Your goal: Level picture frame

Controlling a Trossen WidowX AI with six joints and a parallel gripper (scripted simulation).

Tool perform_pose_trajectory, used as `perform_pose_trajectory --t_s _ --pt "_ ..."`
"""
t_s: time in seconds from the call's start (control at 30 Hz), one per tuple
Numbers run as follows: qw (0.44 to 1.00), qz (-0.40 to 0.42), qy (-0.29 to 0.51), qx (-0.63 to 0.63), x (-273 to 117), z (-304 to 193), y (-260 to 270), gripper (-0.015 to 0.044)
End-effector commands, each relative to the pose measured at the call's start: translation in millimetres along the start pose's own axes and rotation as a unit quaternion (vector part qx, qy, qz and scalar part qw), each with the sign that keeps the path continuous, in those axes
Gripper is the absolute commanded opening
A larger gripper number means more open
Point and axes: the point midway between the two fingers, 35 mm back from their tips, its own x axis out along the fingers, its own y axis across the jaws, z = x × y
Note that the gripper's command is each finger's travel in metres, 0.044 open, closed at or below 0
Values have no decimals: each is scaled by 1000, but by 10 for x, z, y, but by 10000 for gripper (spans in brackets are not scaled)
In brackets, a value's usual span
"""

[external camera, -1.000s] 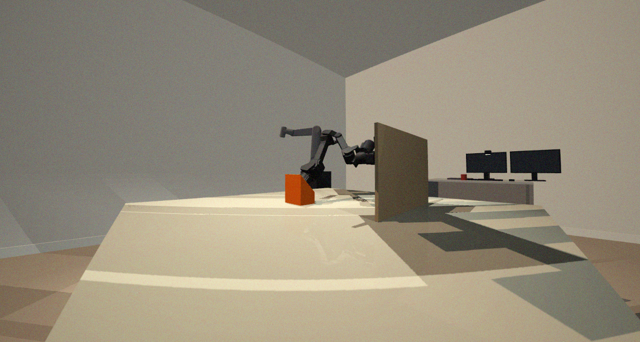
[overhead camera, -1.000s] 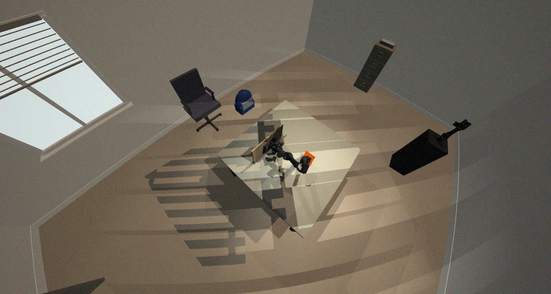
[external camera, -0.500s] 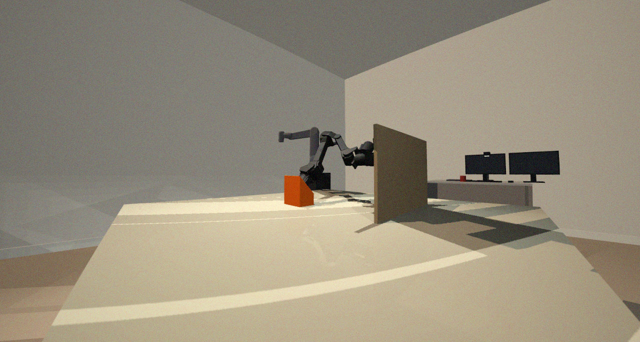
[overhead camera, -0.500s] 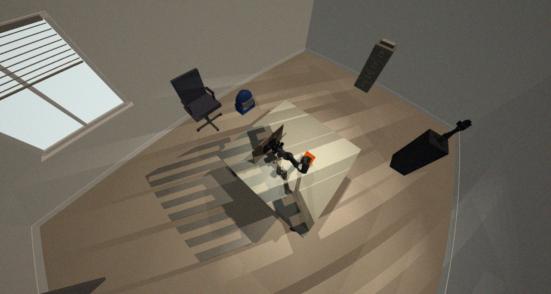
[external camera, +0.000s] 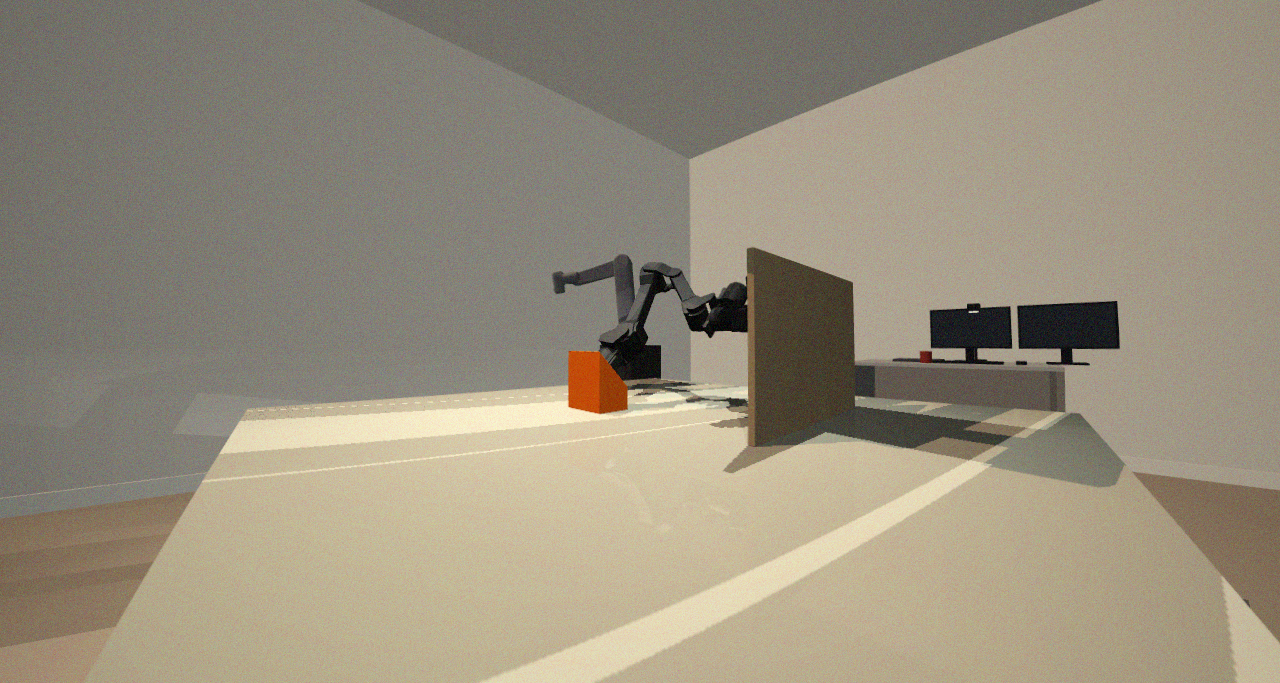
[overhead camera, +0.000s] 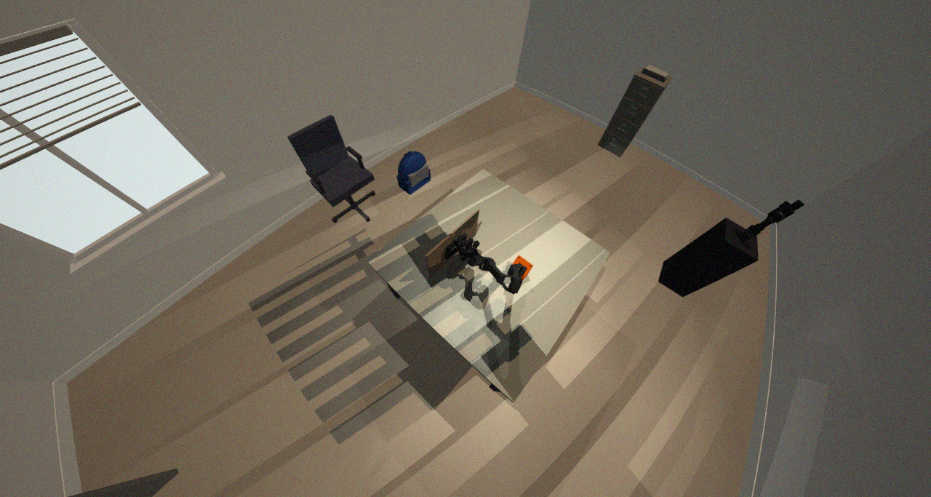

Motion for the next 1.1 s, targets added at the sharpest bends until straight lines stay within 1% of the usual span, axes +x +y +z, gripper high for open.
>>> perform_pose_trajectory --t_s 0.0,0.87,1.07 --pt "1000 -3 -1 -3 9 11 -21 260" --pt "1000 -3 -1 -3 10 13 -25 260" --pt "1000 -3 -1 -3 10 13 -25 103"
